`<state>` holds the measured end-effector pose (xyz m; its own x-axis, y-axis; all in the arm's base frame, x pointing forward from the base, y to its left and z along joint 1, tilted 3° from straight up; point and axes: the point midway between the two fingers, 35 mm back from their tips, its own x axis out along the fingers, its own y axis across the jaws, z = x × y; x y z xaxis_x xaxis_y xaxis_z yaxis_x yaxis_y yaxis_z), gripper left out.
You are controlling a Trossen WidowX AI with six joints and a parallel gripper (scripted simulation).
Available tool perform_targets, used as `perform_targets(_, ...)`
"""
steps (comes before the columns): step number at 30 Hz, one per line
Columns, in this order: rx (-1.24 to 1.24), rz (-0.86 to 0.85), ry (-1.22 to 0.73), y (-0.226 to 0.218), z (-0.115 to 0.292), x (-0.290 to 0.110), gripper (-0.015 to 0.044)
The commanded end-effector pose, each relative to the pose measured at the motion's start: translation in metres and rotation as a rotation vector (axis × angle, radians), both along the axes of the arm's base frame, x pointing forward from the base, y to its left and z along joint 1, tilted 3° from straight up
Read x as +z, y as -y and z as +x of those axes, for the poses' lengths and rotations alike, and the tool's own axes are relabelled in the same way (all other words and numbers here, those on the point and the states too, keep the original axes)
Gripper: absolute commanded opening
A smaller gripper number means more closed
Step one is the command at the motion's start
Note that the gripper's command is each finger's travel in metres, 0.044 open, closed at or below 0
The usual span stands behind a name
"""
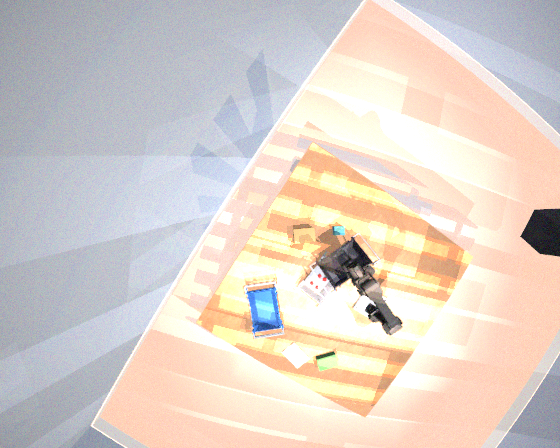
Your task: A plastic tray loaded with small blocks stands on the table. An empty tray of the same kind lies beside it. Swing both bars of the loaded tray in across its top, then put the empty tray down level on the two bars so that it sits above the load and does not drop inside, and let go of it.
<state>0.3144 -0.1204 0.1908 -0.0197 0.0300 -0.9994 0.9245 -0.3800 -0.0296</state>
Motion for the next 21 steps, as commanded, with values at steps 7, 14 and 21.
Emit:
perform_targets(7,0.089,0.000,0.019,-0.039,0.013,0.005,0.0000)
perform_targets(14,0.161,0.005,0.021,-0.067,0.019,0.006,0.0000)
perform_targets(21,0.234,0.010,0.022,-0.095,0.022,0.006,0.0000)
